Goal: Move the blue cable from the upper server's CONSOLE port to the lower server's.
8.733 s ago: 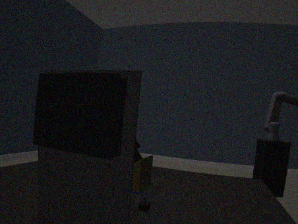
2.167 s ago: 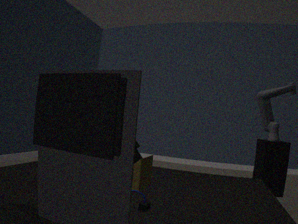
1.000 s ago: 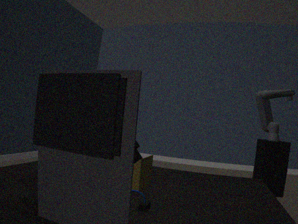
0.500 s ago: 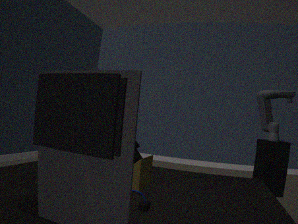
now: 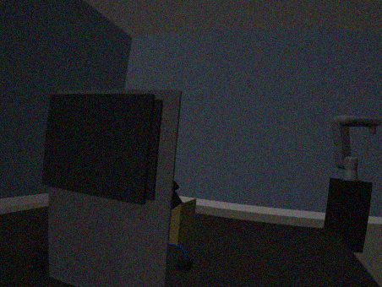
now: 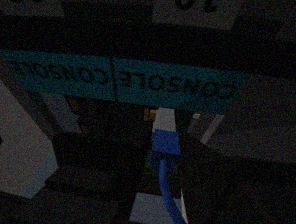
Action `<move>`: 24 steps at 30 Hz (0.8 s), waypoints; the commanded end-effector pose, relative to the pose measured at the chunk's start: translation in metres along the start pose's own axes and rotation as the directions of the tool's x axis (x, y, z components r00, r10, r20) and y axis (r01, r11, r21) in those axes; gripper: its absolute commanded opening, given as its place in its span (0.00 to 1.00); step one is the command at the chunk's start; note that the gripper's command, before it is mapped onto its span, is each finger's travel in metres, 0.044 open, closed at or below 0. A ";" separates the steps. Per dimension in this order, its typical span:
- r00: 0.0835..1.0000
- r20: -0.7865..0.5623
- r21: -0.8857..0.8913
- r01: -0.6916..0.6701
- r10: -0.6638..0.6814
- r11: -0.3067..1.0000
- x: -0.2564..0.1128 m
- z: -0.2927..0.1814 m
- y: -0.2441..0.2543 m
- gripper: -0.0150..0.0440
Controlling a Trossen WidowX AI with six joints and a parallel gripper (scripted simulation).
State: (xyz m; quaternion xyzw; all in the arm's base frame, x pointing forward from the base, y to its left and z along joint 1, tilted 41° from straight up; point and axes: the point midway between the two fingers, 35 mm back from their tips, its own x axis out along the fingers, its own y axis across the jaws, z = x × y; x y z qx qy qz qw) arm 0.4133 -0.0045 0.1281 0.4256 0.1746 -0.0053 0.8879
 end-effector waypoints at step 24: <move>1.000 0.001 -0.009 -0.014 0.014 1.000 0.006 0.004 0.003 0.25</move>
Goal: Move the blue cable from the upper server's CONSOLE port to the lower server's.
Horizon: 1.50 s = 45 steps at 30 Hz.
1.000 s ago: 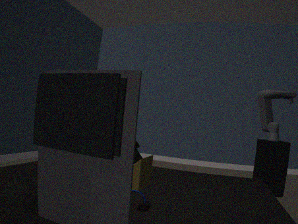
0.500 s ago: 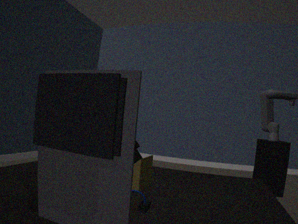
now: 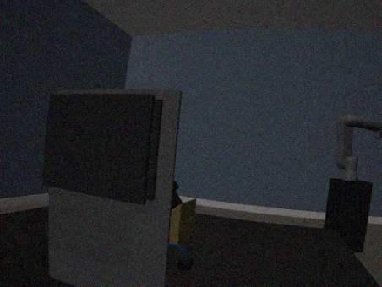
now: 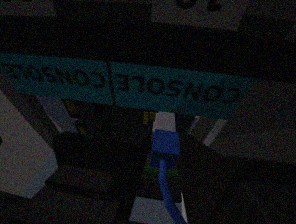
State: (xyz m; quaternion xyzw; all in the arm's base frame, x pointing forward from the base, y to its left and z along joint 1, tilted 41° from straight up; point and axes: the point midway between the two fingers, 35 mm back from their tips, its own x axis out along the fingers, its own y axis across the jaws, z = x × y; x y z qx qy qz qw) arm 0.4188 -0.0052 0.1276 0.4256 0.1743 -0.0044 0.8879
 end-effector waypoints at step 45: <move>1.000 -0.002 0.000 -0.002 0.002 1.000 0.004 0.001 0.000 0.97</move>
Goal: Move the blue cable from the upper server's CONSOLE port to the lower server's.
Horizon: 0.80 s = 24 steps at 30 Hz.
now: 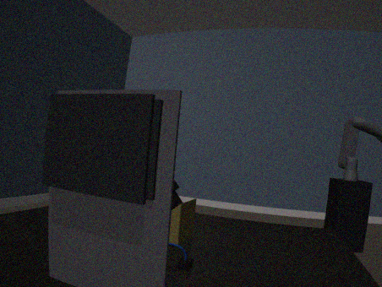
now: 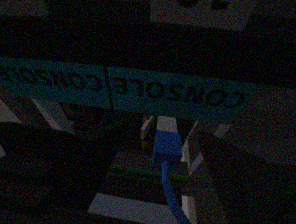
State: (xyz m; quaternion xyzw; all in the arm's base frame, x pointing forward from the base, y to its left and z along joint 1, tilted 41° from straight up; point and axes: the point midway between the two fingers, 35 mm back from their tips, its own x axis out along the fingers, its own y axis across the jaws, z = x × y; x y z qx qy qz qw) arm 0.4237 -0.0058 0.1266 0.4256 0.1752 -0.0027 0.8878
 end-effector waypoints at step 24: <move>1.000 -0.001 0.001 0.002 -0.002 1.000 -0.019 -0.005 0.009 1.00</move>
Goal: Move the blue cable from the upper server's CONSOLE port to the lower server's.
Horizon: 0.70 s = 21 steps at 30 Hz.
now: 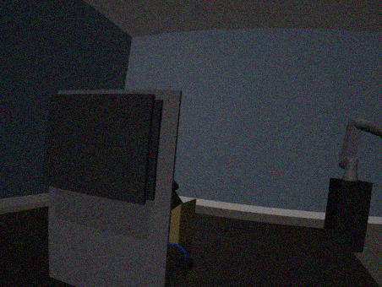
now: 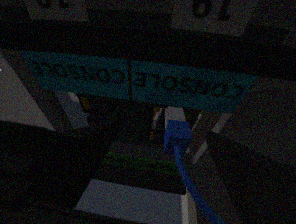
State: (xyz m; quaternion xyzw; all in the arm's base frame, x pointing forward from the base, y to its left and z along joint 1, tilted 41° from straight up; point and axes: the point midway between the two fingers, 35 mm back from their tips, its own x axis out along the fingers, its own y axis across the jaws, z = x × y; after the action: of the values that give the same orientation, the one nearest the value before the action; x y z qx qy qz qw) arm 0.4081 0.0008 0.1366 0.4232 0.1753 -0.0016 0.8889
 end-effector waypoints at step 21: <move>1.000 -0.001 0.007 0.004 -0.004 1.000 -0.015 0.001 0.002 1.00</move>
State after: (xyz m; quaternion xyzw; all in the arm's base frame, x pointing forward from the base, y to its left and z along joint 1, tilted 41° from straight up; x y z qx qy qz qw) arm 0.3944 0.0004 0.1413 0.4245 0.1768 -0.0058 0.8880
